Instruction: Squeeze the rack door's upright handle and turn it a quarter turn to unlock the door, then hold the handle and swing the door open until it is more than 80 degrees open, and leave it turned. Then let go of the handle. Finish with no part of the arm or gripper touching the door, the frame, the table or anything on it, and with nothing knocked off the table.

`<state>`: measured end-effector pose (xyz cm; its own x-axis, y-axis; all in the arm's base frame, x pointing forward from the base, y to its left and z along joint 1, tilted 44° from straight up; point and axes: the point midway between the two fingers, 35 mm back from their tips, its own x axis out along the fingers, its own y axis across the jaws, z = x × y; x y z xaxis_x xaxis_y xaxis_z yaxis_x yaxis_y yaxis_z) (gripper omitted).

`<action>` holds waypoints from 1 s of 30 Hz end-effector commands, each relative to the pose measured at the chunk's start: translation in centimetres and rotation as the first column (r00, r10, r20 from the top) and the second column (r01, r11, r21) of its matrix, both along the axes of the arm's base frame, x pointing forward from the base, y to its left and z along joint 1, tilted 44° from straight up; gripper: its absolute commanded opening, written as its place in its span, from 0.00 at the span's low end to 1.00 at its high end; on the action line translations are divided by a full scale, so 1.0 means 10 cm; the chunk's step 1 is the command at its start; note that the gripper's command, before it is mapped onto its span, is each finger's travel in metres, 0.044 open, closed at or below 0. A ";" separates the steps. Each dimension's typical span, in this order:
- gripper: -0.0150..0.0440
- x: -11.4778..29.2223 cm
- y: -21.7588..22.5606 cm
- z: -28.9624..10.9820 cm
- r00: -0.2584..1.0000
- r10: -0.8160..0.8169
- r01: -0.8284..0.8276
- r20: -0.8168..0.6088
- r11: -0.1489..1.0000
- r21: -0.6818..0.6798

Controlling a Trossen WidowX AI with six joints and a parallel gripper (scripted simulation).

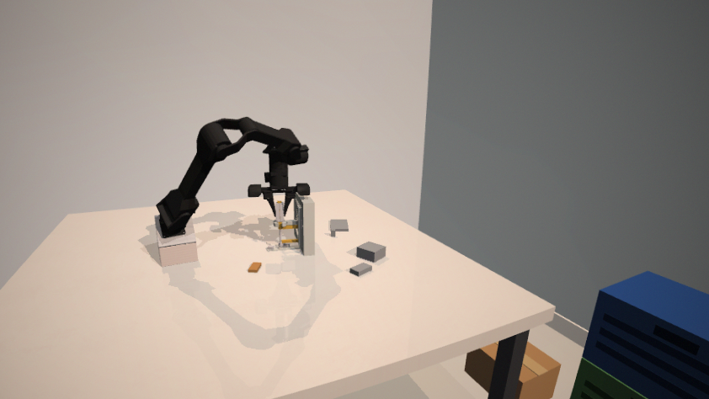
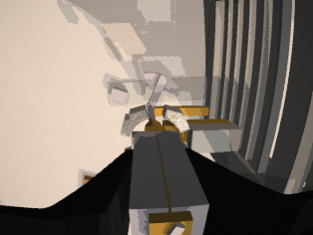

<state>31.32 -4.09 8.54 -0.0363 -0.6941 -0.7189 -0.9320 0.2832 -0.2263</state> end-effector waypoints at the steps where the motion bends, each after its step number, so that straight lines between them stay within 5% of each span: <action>1: 0.29 -0.03 0.03 -0.02 0.997 -0.057 0.057 0.057 0.998 0.001; 30: 0.29 -0.28 0.30 -0.28 0.849 -0.377 0.383 0.370 0.922 0.060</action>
<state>28.56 -1.27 5.98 -0.0425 -0.6910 -0.7216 -0.6542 0.5652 -0.5026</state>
